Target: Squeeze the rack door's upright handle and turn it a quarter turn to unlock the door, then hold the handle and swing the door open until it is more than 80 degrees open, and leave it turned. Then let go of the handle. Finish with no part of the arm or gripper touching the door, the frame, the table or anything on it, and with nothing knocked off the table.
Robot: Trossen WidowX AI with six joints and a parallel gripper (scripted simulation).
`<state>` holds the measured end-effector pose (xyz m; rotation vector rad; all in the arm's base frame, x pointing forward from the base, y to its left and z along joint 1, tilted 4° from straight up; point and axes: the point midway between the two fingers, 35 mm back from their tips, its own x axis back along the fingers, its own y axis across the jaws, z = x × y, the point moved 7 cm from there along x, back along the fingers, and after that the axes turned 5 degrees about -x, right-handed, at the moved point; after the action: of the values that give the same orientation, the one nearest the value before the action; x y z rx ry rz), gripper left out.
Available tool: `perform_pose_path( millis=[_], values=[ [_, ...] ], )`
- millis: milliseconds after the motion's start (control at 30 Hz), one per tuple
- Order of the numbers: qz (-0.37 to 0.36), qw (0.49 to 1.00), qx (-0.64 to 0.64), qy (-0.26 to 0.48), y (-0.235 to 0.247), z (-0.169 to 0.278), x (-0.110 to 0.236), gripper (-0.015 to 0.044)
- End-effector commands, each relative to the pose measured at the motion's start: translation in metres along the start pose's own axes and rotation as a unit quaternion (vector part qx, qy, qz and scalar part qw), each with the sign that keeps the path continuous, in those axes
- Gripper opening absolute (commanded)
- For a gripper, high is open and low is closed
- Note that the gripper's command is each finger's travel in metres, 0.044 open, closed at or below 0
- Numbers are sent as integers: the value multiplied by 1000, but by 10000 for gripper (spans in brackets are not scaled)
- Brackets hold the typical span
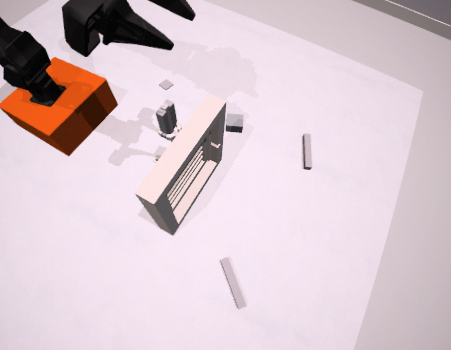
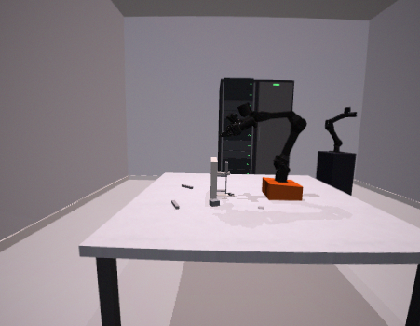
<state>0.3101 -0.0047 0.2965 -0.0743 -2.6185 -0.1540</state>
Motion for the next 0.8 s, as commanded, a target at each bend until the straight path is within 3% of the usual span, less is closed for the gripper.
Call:
perform_pose_path(
  millis=[0, 767],
  values=[
    [7, 998, -7, 58, -1, 3, -13, 287],
    [57, 933, -33, 355, -11, 24, -58, 287]
  ],
)
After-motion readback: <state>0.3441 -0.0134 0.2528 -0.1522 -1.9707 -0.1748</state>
